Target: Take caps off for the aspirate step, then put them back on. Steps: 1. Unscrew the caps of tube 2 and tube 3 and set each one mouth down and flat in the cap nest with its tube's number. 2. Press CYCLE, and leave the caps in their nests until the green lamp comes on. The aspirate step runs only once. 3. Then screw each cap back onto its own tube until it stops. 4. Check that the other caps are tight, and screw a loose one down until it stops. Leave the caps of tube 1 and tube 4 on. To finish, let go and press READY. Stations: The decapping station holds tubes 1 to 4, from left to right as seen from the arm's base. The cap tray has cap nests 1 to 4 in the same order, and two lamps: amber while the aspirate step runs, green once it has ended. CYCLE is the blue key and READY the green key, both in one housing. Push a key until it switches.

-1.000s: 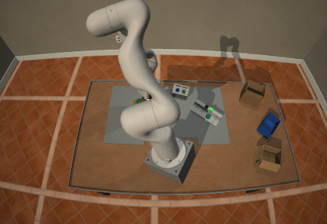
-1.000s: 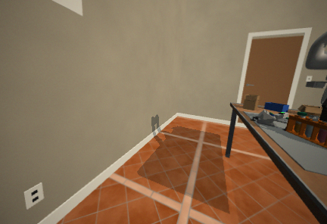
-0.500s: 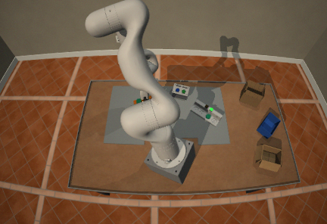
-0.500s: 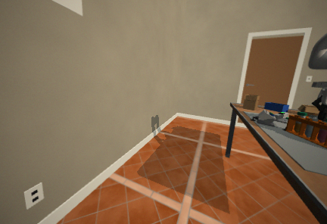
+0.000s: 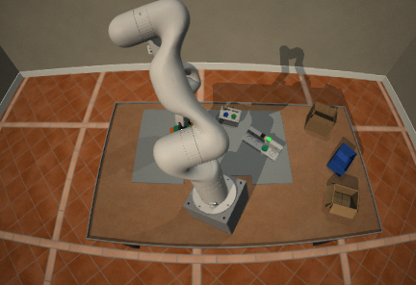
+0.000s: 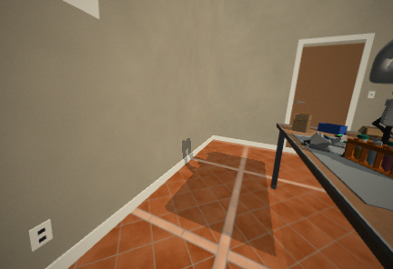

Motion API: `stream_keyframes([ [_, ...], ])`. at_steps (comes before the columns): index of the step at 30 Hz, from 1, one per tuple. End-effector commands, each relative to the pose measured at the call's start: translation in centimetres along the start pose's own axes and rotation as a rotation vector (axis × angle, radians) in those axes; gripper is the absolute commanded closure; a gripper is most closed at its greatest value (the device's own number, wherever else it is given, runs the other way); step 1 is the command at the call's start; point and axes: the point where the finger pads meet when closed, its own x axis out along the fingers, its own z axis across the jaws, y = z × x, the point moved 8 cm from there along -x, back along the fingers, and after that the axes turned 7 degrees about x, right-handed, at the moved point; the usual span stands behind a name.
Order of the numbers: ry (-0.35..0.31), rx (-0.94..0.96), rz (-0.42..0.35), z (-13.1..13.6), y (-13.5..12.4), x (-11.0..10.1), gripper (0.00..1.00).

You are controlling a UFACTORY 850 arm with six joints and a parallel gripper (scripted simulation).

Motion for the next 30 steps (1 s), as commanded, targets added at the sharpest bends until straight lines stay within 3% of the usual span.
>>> stream_keyframes([
  [1, -0.045, 0.016, -0.001, -0.43, -0.07, -0.04, 0.54],
  [13, -0.045, 0.016, -0.001, -0.43, -0.07, -0.04, 0.54],
  [16, -0.045, -0.234, -0.007, -0.44, -0.08, -0.1, 0.54],
  [20, -0.044, -0.4, -0.01, -0.44, -0.08, -0.1, 0.54],
  [23, -0.044, -0.4, -0.01, -0.44, -0.07, -0.1, 0.54],
  [26, -0.044, -0.636, -0.015, -0.44, -0.08, -0.1, 0.54],
  [28, -0.043, -0.65, -0.016, -0.44, -0.07, -0.1, 0.54],
  [30, -0.043, -0.806, -0.019, -0.45, -0.08, -0.1, 0.54],
])
